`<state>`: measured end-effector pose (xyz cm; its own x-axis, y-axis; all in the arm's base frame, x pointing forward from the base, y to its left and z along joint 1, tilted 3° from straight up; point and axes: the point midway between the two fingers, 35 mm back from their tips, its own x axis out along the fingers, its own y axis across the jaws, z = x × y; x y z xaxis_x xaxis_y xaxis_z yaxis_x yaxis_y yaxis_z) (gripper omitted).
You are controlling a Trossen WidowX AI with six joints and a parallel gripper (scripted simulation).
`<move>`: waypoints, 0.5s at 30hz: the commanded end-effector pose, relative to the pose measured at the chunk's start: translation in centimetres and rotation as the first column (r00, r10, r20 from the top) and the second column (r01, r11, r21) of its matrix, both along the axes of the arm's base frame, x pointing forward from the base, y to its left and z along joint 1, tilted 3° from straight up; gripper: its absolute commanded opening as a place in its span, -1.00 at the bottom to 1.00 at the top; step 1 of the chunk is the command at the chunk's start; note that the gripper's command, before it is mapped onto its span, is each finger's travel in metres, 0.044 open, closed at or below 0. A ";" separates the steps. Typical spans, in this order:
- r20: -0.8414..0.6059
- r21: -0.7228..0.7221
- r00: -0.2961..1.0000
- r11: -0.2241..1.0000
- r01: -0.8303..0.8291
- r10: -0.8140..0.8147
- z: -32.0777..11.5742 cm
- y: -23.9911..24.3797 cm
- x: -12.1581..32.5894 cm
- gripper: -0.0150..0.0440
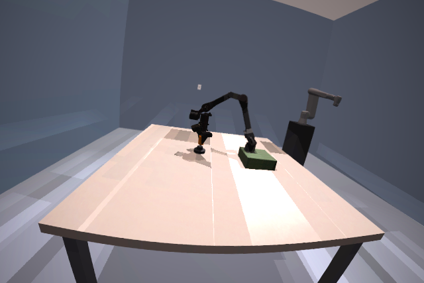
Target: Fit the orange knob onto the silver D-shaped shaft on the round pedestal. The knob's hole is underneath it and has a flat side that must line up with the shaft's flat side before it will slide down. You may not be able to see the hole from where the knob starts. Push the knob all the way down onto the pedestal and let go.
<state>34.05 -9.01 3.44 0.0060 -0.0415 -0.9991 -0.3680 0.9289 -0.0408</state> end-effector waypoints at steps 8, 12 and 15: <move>-0.010 0.000 0.996 0.996 -0.089 0.089 0.5 0.0 -0.3 -0.49; -0.015 0.000 0.977 0.978 -0.210 0.210 0.6 0.1 -0.2 -0.49; -0.015 0.000 0.977 0.978 -0.210 0.210 0.6 0.0 -0.2 -0.49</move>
